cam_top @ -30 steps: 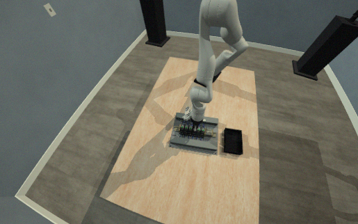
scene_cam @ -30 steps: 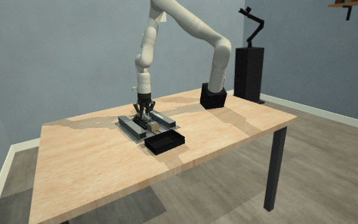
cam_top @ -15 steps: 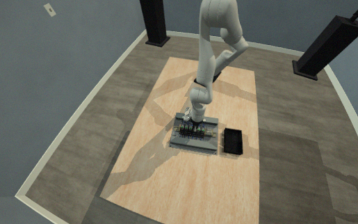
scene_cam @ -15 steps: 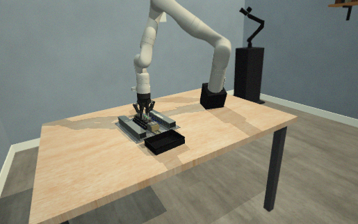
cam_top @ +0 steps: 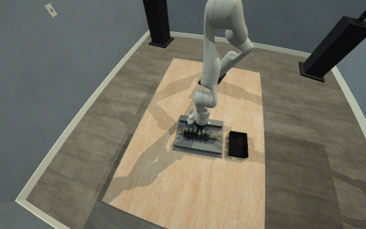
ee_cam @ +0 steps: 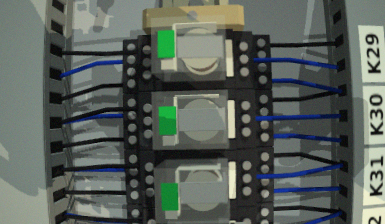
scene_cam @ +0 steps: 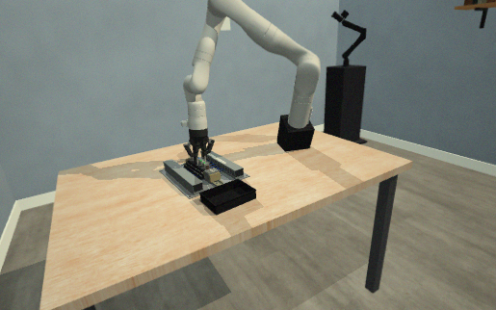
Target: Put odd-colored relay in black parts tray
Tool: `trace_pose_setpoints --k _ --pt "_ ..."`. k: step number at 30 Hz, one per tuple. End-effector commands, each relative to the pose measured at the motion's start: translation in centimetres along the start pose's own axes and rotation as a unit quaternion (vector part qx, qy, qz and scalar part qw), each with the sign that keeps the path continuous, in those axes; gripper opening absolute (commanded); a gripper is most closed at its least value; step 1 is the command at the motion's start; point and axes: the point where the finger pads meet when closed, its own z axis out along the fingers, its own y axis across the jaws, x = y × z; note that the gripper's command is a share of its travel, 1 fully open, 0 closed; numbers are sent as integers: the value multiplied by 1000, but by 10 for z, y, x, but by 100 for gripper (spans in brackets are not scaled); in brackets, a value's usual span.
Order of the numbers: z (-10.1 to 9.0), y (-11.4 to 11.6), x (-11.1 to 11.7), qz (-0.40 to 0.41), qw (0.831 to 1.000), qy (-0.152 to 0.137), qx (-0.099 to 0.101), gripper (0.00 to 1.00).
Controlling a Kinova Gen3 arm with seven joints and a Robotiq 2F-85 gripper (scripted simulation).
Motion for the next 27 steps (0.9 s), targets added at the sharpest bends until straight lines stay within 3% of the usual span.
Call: trace_pose_setpoints --k 1,27 --pt "-1 -1 0 0 1000 0 -3 0" --pt "-1 -2 0 0 1000 0 -20 0"
